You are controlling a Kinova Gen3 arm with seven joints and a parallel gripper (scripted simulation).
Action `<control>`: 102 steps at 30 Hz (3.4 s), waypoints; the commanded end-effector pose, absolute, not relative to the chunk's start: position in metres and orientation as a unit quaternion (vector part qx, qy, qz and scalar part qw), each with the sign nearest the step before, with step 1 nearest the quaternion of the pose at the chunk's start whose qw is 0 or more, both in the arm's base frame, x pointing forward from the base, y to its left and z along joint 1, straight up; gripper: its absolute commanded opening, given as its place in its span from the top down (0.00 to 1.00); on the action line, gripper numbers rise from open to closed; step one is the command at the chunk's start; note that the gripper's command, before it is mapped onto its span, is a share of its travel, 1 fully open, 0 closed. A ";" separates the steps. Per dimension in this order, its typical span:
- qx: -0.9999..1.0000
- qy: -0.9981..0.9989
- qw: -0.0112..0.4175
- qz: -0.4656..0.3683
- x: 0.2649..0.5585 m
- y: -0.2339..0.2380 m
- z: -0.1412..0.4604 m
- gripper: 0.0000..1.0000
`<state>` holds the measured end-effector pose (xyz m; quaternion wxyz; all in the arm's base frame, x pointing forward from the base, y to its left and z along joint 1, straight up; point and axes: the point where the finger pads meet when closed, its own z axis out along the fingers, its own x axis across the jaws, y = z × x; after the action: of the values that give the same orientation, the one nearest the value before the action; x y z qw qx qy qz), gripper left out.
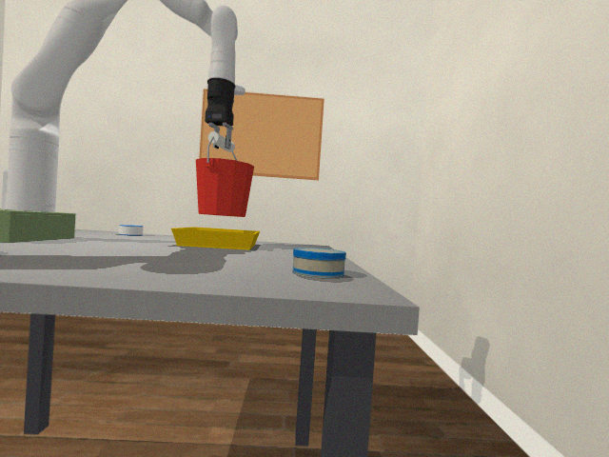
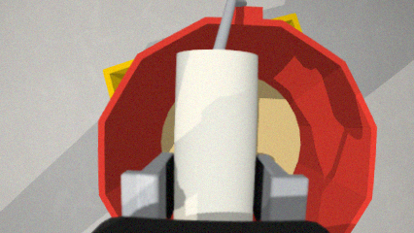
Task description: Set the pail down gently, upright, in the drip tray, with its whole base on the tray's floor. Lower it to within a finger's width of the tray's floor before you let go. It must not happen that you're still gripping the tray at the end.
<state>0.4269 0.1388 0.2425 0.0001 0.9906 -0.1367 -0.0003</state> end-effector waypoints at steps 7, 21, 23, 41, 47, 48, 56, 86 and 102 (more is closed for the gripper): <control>0.991 -0.137 -0.001 0.001 0.427 0.139 0.243 1.00; 0.991 -0.137 -0.001 0.001 0.427 0.139 0.238 1.00; 0.991 -0.137 -0.001 0.001 0.427 0.139 0.237 1.00; 0.991 -0.137 -0.001 0.001 0.427 0.139 0.223 1.00; 0.991 -0.137 -0.001 0.001 0.427 0.139 0.216 1.00; 0.991 -0.137 -0.001 0.001 0.427 0.139 0.215 1.00; 0.991 -0.137 -0.001 0.001 0.427 0.139 0.207 1.00; 0.991 -0.137 -0.001 0.001 0.427 0.139 0.174 1.00; 0.991 -0.137 -0.001 0.001 0.427 0.139 0.164 1.00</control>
<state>0.4269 0.1389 0.1644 0.0001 0.9906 -0.1367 -0.0003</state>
